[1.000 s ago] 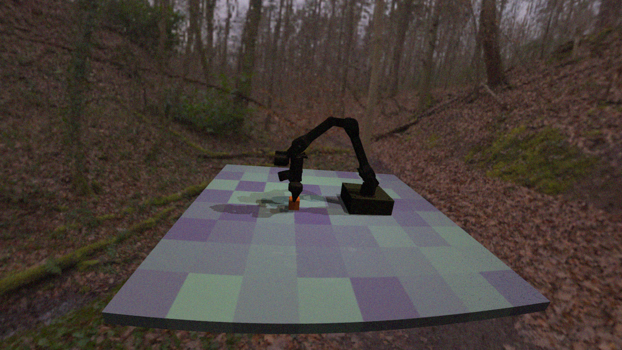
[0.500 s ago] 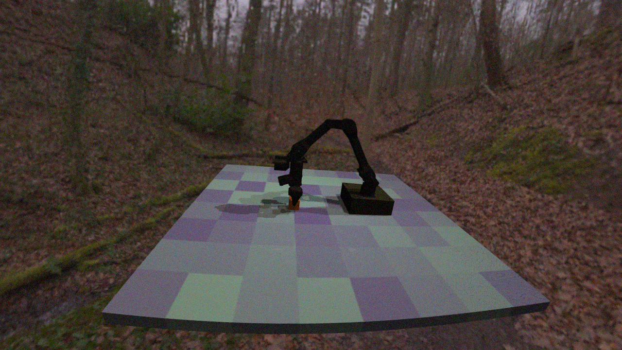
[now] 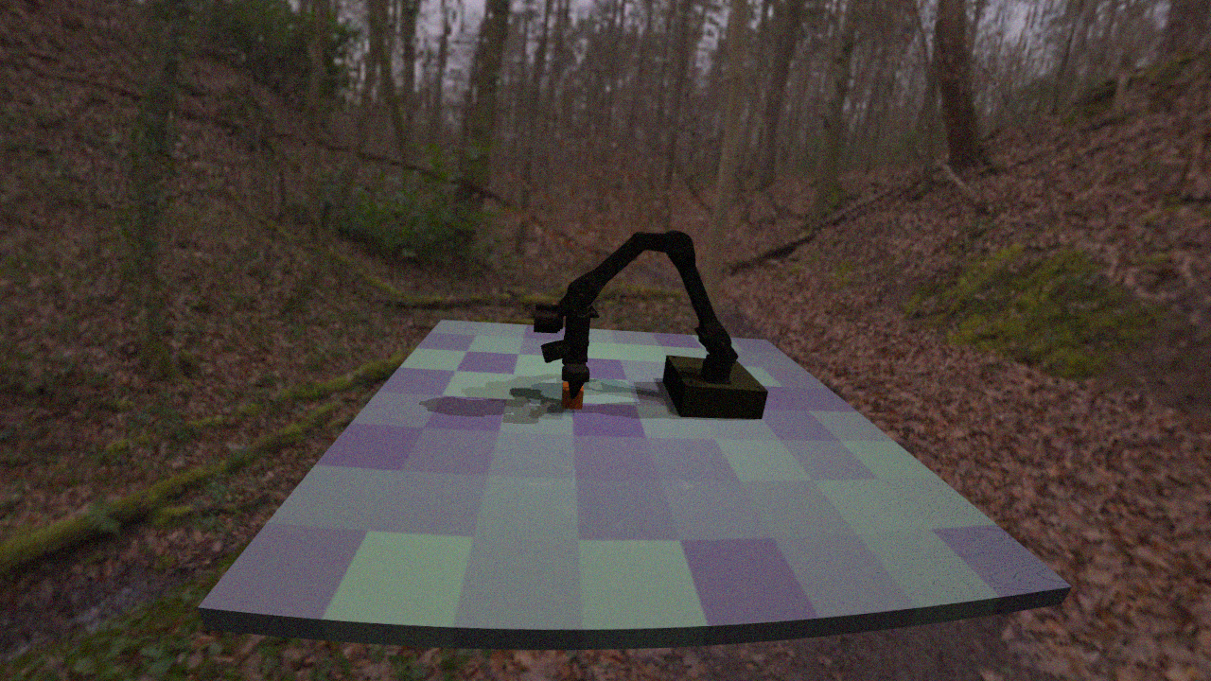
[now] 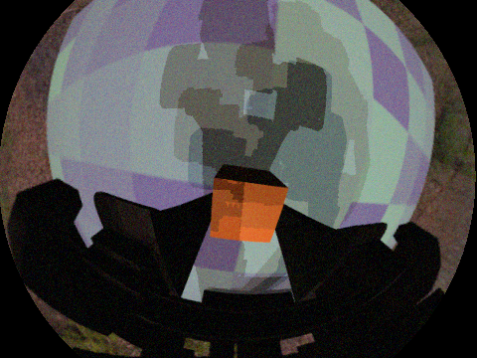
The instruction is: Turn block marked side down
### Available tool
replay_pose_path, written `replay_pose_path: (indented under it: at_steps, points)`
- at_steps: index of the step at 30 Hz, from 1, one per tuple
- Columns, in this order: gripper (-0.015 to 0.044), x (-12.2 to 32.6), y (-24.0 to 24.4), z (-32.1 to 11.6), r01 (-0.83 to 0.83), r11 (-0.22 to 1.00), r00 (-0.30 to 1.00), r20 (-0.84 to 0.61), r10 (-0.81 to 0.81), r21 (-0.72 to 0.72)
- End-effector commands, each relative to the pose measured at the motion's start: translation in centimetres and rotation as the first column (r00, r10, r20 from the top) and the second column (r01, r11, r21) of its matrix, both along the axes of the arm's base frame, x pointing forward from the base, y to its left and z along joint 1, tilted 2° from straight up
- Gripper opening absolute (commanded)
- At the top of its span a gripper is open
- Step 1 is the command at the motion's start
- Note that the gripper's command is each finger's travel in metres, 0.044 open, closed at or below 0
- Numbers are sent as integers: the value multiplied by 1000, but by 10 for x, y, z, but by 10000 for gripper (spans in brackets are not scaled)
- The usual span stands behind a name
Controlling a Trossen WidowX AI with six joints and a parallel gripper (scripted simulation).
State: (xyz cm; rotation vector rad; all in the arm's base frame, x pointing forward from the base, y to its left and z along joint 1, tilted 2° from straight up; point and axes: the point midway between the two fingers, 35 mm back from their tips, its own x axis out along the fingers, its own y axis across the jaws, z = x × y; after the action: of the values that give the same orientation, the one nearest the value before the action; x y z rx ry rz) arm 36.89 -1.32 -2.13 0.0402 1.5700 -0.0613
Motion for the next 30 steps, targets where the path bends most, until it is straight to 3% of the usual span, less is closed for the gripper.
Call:
replay_pose_path:
  at_steps: [1,9,13,22,30]
  points:
    - [157,0,0,-1,2,1000,1000,-1,-2,1]
    - [103,0,0,-1,2,1000,1000,-1,-2,1]
    - [0,0,0,18,2,1000,1000,-1,-2,1]
    - [0,0,0,29,1,1000,1000,9,-1,0]
    - [0,2,0,23,-1,1000,992,128,2,-8]
